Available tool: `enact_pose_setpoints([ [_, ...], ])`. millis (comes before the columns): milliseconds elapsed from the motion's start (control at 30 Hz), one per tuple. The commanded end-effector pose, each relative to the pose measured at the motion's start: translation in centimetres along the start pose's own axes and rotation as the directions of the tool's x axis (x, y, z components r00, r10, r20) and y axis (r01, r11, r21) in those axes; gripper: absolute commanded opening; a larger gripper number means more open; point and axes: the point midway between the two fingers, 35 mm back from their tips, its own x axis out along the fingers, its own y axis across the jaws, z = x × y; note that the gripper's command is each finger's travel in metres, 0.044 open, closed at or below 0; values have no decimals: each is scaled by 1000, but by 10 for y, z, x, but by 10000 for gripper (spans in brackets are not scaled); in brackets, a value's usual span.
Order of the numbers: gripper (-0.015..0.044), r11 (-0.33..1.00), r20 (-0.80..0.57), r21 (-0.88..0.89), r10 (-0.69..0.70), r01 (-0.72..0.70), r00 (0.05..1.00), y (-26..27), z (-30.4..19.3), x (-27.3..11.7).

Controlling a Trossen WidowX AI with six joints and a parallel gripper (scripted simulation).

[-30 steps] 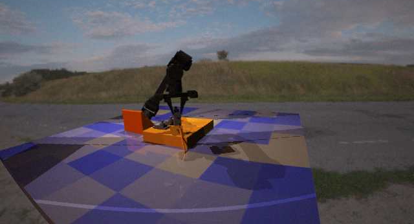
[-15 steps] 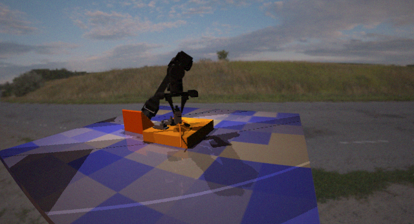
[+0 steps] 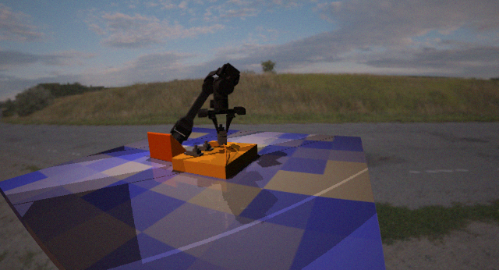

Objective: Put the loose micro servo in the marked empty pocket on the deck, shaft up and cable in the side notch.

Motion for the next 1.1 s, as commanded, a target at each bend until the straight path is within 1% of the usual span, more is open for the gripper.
enact_pose_setpoints([
  [0, 0, 1000, 2, 6, -6, 6, 1000, -11, 16, 0],
  [267, 0, 1000, 3, 7, -7, 7, 1000, -31, 43, 0],
  [500, 0, 994, -11, -111, -1, 0, 1000, -42, 58, 0],
  [633, 0, 994, -11, -110, -1, 0, 1000, -43, 59, 0],
  [767, 0, 1000, -11, -31, -1, 1, 1000, -43, 59, 0],
  [1067, 0, 961, -11, 276, -1, 4, 1000, -43, 59, 0],
])
